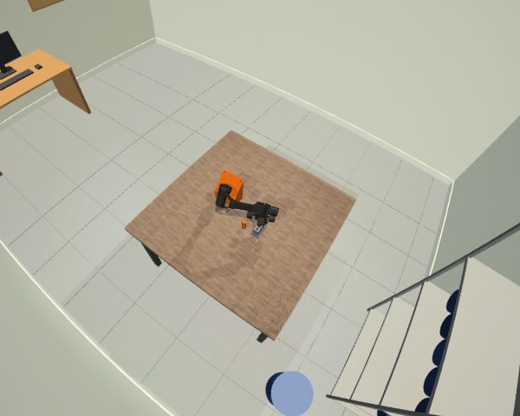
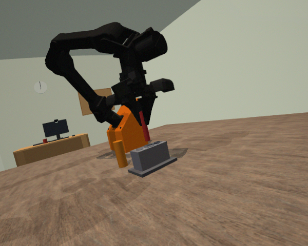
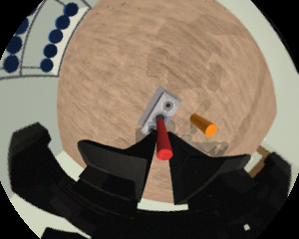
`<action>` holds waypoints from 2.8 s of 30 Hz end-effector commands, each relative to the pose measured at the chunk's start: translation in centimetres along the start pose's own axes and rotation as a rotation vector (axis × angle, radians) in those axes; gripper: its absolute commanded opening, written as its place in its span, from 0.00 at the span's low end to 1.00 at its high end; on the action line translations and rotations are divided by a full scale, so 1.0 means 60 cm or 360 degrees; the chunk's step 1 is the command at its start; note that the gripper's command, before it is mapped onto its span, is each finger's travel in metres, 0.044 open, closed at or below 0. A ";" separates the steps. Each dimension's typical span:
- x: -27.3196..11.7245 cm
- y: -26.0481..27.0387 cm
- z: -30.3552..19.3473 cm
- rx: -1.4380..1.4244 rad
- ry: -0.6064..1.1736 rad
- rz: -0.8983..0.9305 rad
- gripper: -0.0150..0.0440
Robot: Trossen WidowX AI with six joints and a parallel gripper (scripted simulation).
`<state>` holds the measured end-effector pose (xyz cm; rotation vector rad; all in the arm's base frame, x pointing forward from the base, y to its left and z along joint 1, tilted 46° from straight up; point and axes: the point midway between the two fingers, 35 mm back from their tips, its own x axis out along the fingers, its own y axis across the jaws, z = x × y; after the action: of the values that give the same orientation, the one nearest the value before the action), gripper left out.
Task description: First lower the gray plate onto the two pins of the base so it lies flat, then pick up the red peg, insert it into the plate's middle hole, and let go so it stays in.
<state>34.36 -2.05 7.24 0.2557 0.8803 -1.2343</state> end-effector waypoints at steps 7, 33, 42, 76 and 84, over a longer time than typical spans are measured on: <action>0.021 -0.001 0.005 -0.0005 -0.0007 -0.0003 0.25; 0.027 0.002 0.005 0.0001 -0.0002 0.0003 0.25; 0.029 0.002 0.004 0.0001 -0.0002 0.0003 0.25; 0.024 0.002 0.005 -0.0001 -0.0006 0.0001 0.51; 0.011 0.001 0.005 -0.0006 -0.0009 -0.0003 0.51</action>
<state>34.59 -2.86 6.81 0.2491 0.8814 -1.2337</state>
